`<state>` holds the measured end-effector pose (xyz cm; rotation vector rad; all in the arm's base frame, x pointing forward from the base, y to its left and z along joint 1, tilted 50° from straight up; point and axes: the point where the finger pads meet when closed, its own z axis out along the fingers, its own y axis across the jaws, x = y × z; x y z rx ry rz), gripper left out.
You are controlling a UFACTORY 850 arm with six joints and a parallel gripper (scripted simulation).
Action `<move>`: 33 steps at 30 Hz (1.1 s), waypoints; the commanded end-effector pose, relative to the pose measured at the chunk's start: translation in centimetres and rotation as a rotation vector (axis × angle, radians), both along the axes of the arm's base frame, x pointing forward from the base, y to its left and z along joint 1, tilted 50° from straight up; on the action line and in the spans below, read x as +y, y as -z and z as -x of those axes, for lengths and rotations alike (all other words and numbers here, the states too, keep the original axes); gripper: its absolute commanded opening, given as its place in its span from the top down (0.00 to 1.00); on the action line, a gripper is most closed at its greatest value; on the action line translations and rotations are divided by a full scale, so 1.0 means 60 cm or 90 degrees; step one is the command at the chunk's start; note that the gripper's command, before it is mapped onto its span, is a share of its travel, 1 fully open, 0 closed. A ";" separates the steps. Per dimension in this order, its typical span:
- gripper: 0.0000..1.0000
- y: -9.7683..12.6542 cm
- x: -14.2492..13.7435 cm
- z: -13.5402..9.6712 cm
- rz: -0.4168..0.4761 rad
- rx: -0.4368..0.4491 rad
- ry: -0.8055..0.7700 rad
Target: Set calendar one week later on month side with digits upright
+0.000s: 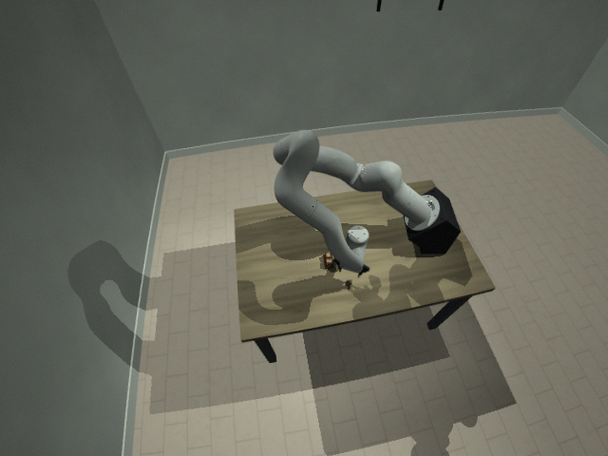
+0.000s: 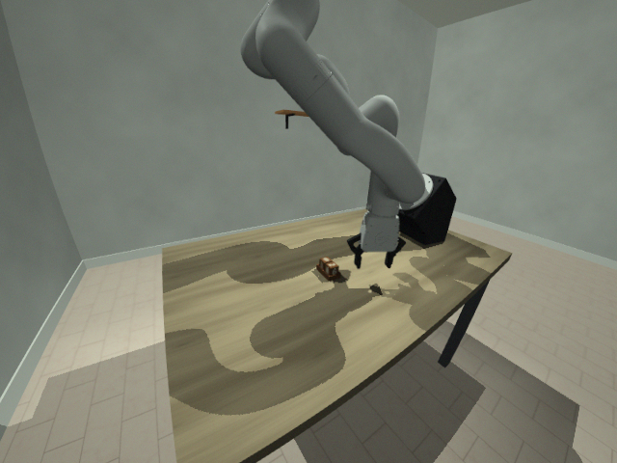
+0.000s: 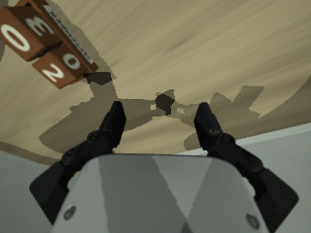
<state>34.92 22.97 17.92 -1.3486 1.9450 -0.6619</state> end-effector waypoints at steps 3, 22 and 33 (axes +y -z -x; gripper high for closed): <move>0.00 0.000 0.000 0.000 0.000 0.000 0.000; 0.00 -0.003 -0.025 0.000 0.000 0.000 0.000; 0.00 -0.004 -0.045 -0.001 0.000 0.000 0.000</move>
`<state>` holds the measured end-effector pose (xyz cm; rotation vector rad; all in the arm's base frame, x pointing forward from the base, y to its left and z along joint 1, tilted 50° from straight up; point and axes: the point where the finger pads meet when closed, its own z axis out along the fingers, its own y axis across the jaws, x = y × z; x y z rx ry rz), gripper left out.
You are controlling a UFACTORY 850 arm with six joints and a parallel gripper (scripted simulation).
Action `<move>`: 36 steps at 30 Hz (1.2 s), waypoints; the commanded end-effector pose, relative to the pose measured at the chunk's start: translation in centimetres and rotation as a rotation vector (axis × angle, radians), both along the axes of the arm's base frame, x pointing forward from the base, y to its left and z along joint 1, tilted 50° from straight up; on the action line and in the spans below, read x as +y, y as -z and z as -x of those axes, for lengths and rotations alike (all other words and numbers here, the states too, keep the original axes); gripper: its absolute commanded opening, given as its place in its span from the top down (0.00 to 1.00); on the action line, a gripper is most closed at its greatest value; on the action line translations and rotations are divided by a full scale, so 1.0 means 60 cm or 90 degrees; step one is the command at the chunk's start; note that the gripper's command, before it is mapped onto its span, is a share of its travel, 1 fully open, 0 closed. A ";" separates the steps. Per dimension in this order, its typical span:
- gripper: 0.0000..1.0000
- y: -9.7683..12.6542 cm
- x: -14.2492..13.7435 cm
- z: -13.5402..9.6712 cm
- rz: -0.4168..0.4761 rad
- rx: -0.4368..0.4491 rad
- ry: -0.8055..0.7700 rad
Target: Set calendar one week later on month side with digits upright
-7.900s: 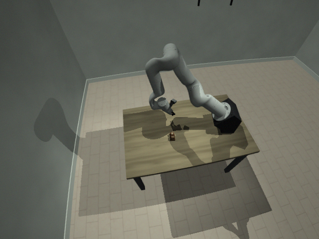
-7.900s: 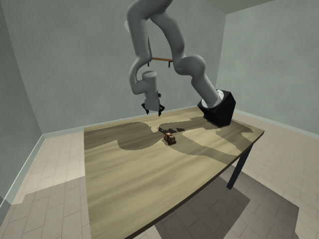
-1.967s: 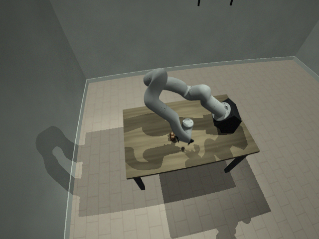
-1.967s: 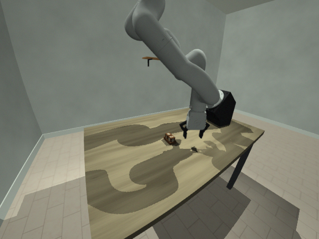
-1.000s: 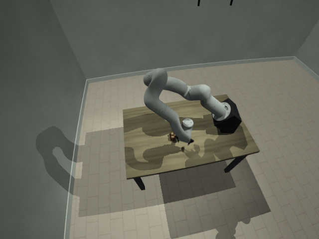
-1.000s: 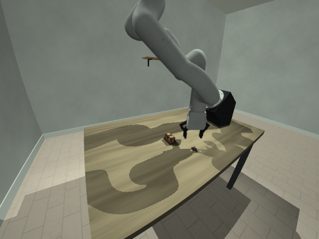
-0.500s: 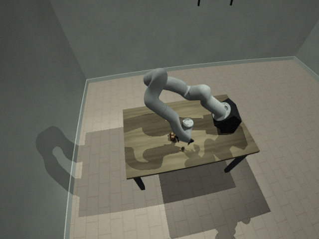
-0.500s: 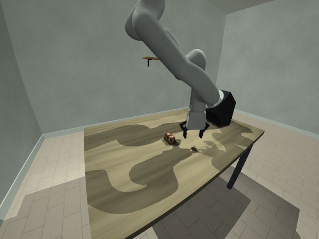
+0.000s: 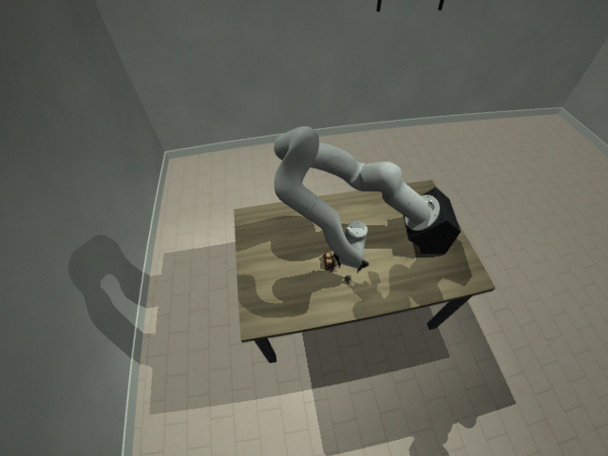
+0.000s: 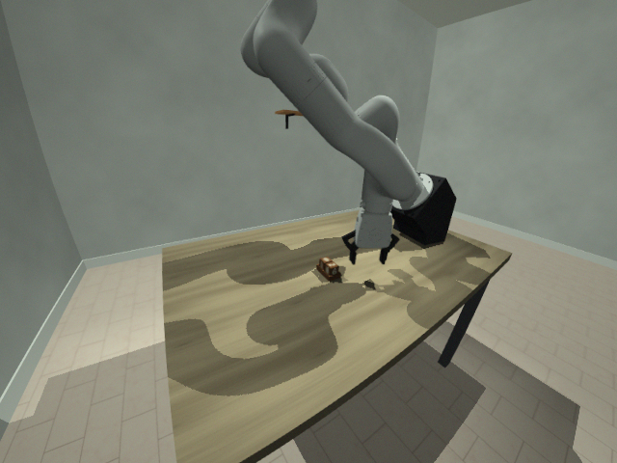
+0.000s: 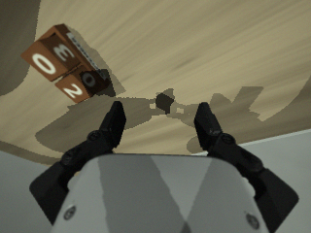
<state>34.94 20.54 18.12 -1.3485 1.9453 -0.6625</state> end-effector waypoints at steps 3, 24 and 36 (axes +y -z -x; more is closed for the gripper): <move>0.00 -0.002 -0.015 0.000 0.000 0.000 -0.001; 0.00 -0.001 -0.016 -0.001 0.000 0.000 -0.001; 0.00 -0.001 -0.016 -0.001 0.000 0.000 -0.001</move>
